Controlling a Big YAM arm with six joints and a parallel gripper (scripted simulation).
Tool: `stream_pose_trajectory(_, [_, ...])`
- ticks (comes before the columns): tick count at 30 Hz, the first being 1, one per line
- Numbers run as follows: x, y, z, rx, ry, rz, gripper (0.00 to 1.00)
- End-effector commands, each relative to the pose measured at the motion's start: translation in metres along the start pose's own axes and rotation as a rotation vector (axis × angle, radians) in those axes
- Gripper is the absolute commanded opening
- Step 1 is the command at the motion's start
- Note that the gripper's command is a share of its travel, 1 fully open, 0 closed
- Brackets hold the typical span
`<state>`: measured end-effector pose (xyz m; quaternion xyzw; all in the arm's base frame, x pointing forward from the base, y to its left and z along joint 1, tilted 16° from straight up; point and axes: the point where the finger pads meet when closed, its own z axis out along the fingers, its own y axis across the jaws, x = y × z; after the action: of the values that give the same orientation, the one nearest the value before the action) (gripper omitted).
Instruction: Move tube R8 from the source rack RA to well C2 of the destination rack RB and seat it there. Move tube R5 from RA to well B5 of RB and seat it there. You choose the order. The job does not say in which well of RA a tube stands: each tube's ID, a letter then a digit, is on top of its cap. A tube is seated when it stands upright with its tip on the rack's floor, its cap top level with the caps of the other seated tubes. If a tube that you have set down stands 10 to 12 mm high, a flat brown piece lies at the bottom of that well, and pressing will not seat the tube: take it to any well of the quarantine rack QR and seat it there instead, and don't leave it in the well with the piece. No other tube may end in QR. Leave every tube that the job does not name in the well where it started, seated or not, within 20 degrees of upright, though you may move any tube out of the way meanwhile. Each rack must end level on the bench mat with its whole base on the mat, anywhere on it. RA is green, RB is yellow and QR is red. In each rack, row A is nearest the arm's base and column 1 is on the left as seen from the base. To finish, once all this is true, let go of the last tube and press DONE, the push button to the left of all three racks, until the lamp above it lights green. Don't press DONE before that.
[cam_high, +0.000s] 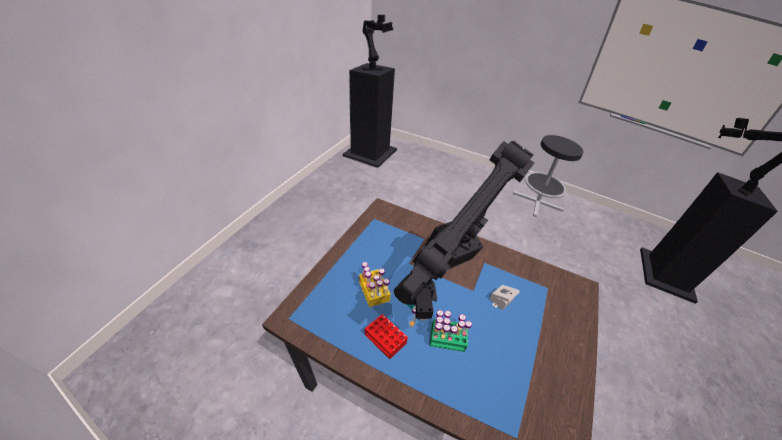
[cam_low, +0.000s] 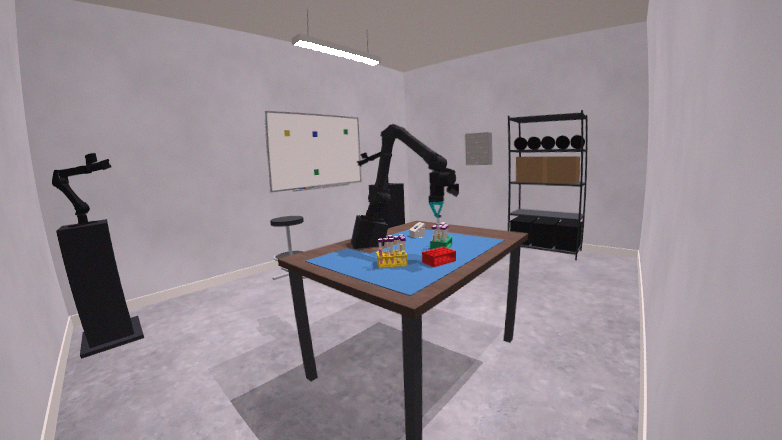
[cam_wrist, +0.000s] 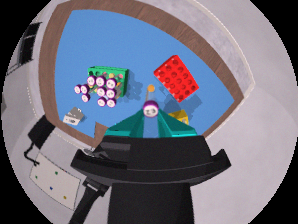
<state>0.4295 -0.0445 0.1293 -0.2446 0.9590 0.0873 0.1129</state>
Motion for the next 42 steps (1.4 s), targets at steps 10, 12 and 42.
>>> stream_pose_trajectory(10, [-0.024, -0.027, -0.011, 0.022, -0.021, 0.035, 0.00])
stream_pose_trajectory(12, [-0.025, -0.030, -0.011, 0.021, -0.019, 0.039, 0.00])
stream_pose_trajectory(42, [-0.056, -0.062, -0.011, 0.026, -0.025, 0.016, 0.00])
